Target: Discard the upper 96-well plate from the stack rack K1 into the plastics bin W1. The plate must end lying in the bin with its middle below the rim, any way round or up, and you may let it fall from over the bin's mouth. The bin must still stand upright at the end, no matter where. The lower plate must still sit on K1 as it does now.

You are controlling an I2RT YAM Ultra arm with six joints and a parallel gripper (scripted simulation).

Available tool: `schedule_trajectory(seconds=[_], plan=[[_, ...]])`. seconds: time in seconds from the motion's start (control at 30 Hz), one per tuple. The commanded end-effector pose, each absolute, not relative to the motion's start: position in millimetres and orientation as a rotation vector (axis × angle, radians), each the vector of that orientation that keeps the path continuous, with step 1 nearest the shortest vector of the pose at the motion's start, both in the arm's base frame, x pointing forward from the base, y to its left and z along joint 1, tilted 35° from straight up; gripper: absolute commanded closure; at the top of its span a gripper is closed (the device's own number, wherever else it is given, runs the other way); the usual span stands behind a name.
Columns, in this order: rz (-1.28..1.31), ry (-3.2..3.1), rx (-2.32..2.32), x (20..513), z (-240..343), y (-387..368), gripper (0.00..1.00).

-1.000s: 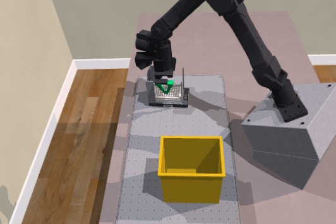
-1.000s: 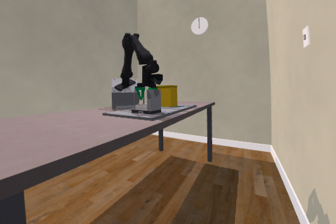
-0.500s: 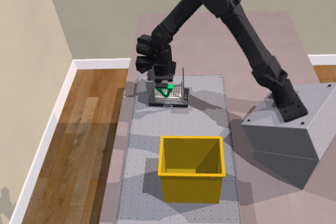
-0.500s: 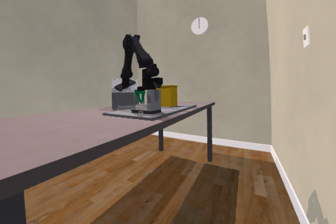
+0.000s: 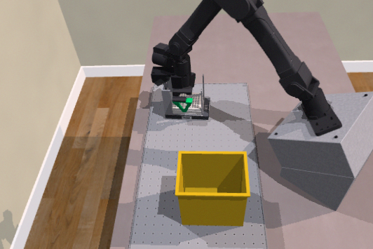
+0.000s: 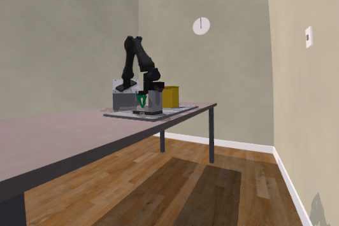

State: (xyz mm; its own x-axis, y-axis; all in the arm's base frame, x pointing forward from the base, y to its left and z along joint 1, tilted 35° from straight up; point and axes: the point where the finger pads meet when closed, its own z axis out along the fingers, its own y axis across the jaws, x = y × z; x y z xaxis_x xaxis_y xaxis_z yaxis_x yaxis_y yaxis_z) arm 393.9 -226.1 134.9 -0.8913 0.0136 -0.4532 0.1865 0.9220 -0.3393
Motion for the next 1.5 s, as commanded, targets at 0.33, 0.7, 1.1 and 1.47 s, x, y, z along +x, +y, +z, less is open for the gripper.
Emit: schedule_trajectory(seconds=[0.33,0.7,1.1,1.47], plan=[[-0.527,2.6,0.14,400.0,138.3,-227.6,0.0],[-0.527,2.6,0.14,400.0,138.3,-227.6,1.0],[-0.527,2.6,0.14,400.0,138.3,-227.6,1.0],[-0.527,2.6,0.14,400.0,138.3,-227.6,1.0]])
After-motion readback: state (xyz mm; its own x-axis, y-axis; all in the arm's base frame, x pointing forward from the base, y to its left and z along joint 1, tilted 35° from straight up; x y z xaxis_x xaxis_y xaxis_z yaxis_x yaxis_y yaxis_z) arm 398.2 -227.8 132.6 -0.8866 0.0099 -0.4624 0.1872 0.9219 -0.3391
